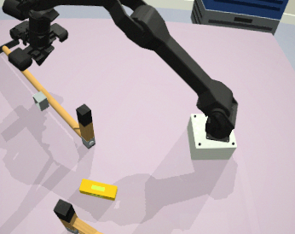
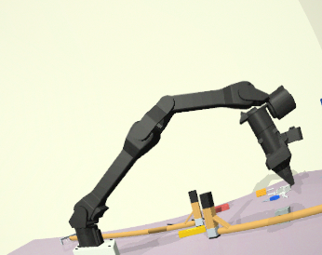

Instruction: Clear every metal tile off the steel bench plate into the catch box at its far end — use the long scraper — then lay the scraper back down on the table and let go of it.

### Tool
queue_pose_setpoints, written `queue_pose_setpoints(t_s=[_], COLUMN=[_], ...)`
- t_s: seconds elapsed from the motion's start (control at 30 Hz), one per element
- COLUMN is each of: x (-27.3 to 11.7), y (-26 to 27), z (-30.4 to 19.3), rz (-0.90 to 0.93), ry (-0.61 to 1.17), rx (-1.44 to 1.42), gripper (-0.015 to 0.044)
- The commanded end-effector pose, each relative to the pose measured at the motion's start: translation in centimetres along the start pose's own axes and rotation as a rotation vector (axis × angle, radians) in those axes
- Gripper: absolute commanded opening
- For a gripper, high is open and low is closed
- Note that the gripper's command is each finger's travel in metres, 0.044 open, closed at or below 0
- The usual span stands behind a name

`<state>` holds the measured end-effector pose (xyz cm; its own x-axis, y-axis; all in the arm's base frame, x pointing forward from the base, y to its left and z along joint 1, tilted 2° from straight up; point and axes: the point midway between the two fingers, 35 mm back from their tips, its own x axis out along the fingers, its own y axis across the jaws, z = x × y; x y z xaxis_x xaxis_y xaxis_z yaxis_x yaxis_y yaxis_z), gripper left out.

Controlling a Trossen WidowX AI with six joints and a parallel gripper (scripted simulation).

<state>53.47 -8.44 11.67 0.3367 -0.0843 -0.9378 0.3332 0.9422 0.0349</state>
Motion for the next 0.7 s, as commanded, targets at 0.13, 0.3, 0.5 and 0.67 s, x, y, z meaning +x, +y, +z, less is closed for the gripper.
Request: queue_pose_setpoints(t_s=[0.13,0.3,0.5,0.67], x=[-2.6,-5.3,-5.9,-4.9], y=[-1.3,-3.2,-3.7,-3.7], z=[0.0,-0.3,-0.5,-0.5], rz=[0.009,0.019,0.022,0.022], ry=[-0.001,0.005,0.007,0.011], rx=[-0.033,-0.077,-0.09,-0.092], gripper=[0.0,0.0,0.0,0.0])
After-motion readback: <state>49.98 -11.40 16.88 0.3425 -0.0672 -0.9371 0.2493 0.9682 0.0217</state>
